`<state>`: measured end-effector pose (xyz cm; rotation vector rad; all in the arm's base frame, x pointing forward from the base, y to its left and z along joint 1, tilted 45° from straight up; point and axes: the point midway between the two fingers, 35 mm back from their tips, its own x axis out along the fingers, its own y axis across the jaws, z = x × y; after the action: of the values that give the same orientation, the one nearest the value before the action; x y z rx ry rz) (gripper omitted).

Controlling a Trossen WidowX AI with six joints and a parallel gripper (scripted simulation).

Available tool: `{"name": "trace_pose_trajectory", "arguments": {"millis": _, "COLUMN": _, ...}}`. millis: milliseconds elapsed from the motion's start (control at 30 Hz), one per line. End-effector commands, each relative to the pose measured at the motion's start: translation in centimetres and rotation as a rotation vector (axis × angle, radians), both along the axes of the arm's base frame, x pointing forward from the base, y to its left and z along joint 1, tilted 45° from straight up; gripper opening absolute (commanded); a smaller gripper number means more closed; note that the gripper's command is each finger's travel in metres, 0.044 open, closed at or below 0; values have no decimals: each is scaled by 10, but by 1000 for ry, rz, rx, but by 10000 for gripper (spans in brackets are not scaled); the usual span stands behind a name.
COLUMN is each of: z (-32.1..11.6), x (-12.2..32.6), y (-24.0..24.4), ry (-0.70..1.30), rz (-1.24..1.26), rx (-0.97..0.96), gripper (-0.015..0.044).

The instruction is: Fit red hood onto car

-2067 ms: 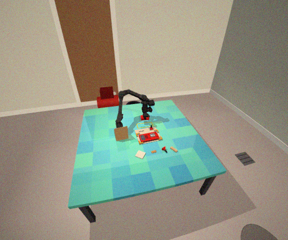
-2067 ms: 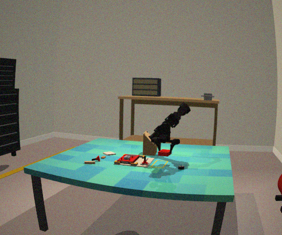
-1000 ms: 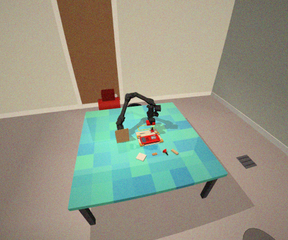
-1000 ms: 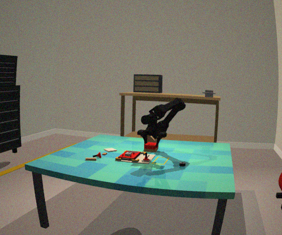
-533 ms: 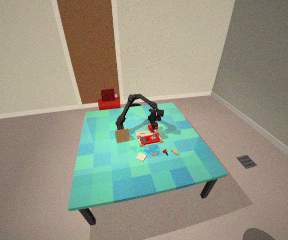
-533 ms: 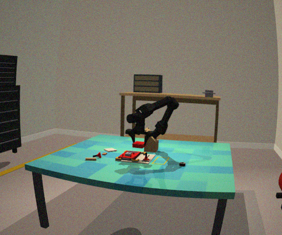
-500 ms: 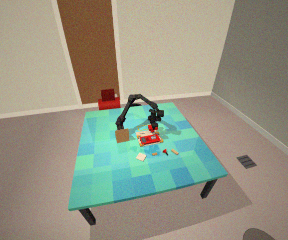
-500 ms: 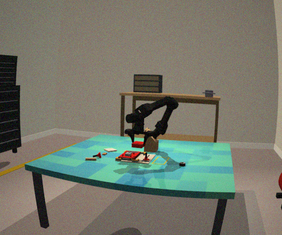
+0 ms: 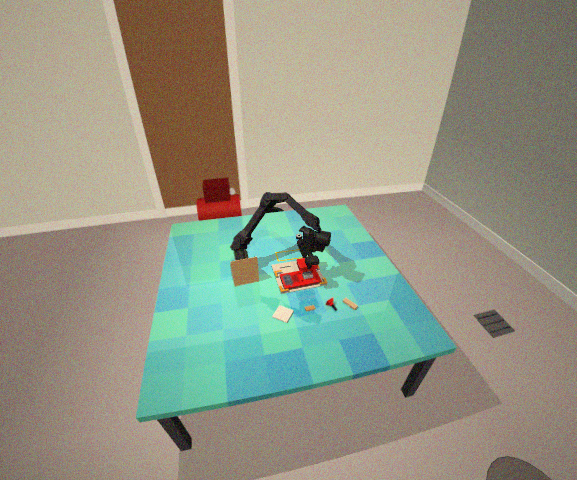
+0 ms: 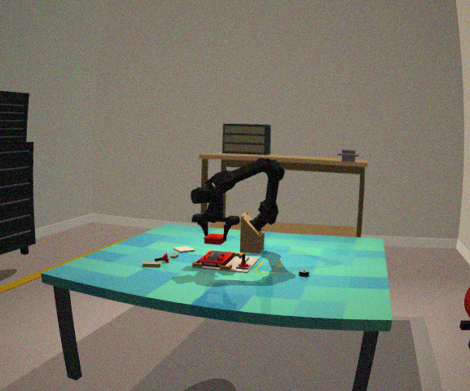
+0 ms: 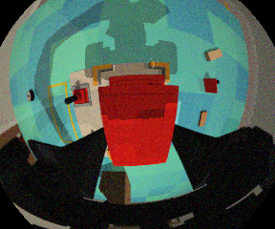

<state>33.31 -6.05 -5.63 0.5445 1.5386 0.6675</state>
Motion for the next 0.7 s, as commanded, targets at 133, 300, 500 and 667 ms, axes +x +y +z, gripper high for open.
{"name": "trace_pose_trajectory", "arguments": {"millis": 133, "z": -7, "x": 1, "y": 5, "ry": -19, "rz": 10, "rx": -4, "gripper": 0}}
{"name": "trace_pose_trajectory", "arguments": {"millis": 300, "z": -29, "x": 0, "y": 24, "ry": -19, "rz": 10, "rx": -3, "gripper": 0}}
{"name": "trace_pose_trajectory", "arguments": {"millis": 500, "z": -37, "x": 1, "y": 31, "ry": -19, "rz": 10, "rx": -2, "gripper": 0}}
{"name": "trace_pose_trajectory", "arguments": {"millis": 667, "z": -37, "x": 1, "y": 31, "ry": -19, "rz": 10, "rx": -2, "gripper": 0}}
